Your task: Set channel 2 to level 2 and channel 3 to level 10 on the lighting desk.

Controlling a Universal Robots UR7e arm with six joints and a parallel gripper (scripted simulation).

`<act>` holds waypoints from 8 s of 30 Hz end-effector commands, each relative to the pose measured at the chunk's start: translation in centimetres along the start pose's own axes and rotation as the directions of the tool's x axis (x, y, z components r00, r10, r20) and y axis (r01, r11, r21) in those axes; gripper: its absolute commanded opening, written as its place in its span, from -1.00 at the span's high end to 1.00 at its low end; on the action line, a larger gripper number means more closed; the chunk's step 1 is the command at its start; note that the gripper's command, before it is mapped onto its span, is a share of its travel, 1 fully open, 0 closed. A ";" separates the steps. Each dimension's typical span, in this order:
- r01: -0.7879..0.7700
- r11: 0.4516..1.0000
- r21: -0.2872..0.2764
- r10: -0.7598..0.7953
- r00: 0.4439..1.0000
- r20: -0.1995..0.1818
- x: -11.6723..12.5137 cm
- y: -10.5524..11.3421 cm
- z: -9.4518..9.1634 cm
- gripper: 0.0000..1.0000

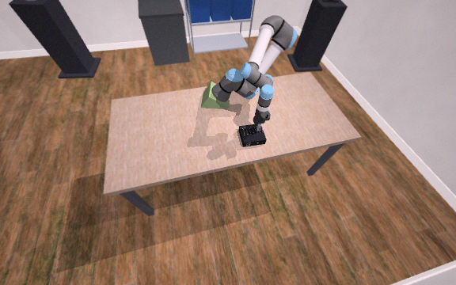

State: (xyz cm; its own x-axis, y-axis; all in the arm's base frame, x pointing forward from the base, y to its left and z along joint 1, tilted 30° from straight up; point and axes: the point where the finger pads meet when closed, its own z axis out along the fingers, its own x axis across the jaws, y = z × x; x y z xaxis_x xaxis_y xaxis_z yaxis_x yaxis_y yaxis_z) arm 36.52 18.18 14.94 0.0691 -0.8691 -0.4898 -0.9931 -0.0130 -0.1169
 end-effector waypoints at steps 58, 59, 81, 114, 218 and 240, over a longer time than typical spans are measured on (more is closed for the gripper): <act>-0.006 1.000 0.001 0.006 1.000 0.000 0.0 -0.5 -4.0 1.00; -0.009 1.000 0.001 0.009 1.000 0.000 0.0 -0.5 -4.0 1.00; -0.245 0.970 0.001 0.245 0.970 0.000 0.8 -0.5 -4.0 1.00; -0.957 0.291 0.001 0.957 0.291 0.001 3.2 1.1 -3.8 1.00; 0.000 -1.000 -0.001 0.000 -1.000 0.001 2.1 4.2 -3.5 1.00; 0.000 -1.000 -0.001 0.000 -1.000 0.001 2.1 4.2 -3.4 1.00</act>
State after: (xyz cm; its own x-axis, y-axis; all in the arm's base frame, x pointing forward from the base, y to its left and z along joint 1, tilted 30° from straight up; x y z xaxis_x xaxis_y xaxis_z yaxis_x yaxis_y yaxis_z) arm 32.15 14.64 16.41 -0.0687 0.8693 0.4896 0.9931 0.0126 0.1169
